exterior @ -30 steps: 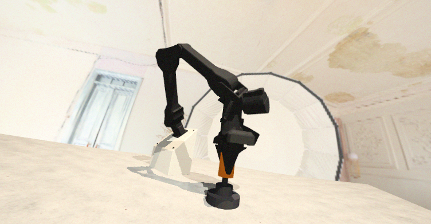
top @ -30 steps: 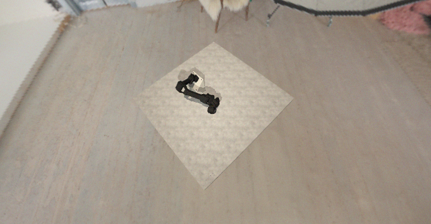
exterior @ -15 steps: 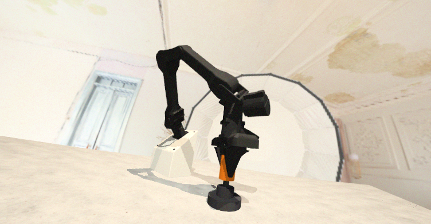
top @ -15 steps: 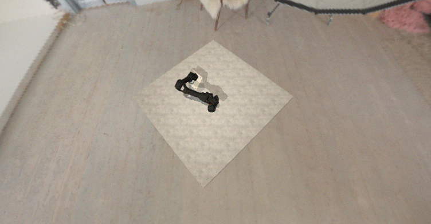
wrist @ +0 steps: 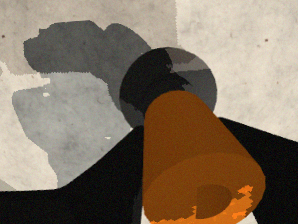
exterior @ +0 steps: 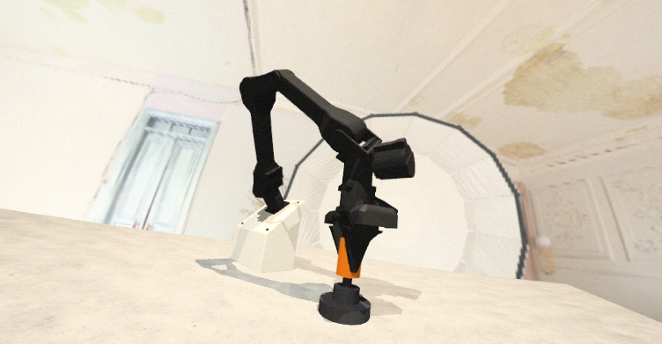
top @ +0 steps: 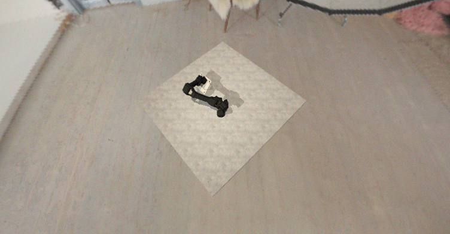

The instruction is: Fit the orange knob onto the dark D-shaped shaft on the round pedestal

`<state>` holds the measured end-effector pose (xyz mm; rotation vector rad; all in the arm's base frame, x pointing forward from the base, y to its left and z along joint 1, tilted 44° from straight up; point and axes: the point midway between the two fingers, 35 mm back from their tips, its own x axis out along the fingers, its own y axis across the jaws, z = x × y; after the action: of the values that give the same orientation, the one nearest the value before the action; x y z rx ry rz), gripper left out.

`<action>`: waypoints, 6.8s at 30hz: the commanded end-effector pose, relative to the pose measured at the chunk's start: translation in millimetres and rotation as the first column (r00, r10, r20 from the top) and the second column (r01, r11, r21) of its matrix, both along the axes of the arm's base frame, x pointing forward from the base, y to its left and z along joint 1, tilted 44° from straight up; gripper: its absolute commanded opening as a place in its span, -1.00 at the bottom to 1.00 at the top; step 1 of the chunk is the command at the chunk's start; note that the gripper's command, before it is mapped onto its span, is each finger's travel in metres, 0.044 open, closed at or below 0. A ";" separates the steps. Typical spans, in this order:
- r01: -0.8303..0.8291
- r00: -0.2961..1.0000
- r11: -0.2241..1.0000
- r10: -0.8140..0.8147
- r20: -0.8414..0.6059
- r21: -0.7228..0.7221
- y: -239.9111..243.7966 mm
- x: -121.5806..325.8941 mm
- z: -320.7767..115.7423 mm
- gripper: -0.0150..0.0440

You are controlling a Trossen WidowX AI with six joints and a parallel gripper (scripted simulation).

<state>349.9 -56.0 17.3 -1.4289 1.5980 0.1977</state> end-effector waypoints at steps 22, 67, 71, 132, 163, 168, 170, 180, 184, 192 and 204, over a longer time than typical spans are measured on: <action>-0.154 0.978 0.988 0.149 -0.148 -0.018 -0.1 0.3 0.2 -0.49; -0.302 0.913 0.953 0.285 -0.291 -0.012 -0.7 0.7 -0.1 -0.49; -0.302 0.913 0.953 0.285 -0.291 -0.012 -0.2 0.6 0.4 -0.49; -0.470 0.781 0.882 0.429 -0.454 0.025 2.0 0.3 3.7 -0.49; -0.564 0.672 0.824 0.502 -0.545 0.064 -0.9 0.4 0.0 -0.49; -0.564 0.672 0.824 0.502 -0.545 0.064 1.0 0.2 1.8 -0.49; -0.564 0.672 0.824 0.502 -0.545 0.064 2.0 0.2 3.2 -0.49; -0.666 0.505 0.734 0.574 -0.645 0.131 0.4 0.0 1.9 -0.49; -0.666 0.505 0.734 0.574 -0.645 0.131 0.3 0.2 1.1 -0.49; -0.666 0.505 0.734 0.574 -0.645 0.131 -0.2 0.6 0.4 -0.49; -0.666 0.505 0.734 0.574 -0.645 0.131 -0.8 0.7 0.0 -0.49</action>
<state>350.3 -56.0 17.8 -2.1726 1.5371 1.1606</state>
